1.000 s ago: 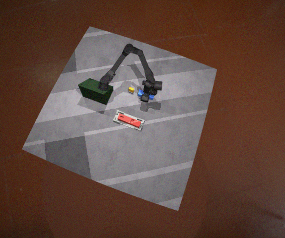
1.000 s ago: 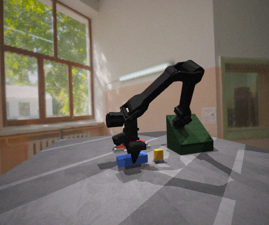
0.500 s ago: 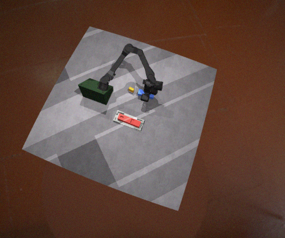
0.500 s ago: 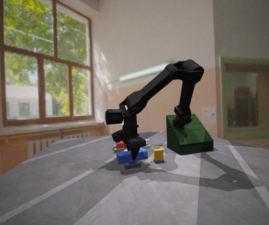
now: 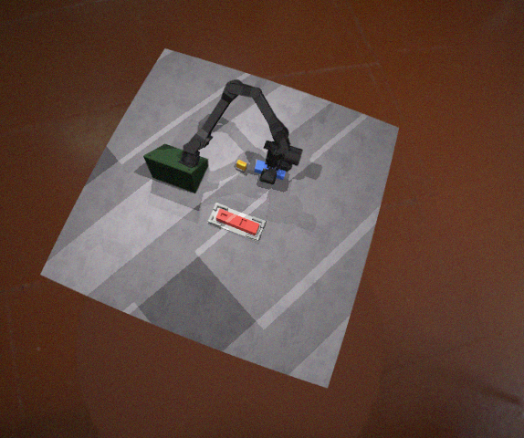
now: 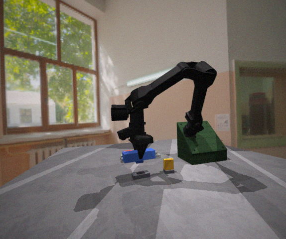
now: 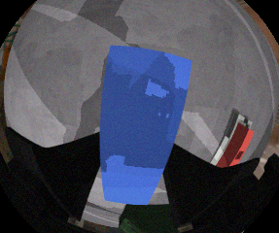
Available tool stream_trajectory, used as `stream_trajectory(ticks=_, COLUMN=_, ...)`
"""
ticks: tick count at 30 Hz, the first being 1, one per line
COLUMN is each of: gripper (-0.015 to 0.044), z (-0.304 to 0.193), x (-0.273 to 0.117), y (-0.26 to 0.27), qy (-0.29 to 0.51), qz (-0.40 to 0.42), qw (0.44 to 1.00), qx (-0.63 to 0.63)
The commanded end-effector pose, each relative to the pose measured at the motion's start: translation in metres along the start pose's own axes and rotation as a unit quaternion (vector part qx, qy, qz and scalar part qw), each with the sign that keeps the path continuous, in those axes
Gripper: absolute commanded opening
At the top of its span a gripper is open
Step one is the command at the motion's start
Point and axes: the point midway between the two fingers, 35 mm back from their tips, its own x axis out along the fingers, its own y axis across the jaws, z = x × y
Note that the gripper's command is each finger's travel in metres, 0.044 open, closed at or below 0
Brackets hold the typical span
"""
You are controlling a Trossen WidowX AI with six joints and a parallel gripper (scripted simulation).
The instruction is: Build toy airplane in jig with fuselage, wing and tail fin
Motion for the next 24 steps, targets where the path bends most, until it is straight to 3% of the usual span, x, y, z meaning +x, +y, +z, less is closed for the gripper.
stream_trajectory(ticks=1, gripper=0.0000, z=0.002, x=-0.017, y=0.001, qy=-0.005, qz=-0.002, qw=1.000, qx=-0.004)
stream_trajectory(ticks=17, gripper=0.0000, z=-0.004, x=-0.067, y=0.003, qy=-0.007, qz=0.002, qw=1.000, qx=0.000)
stream_trajectory(ticks=24, gripper=0.0000, z=-0.004, x=-0.069, y=-0.002, qy=-0.007, qz=0.002, qw=1.000, qx=-0.012)
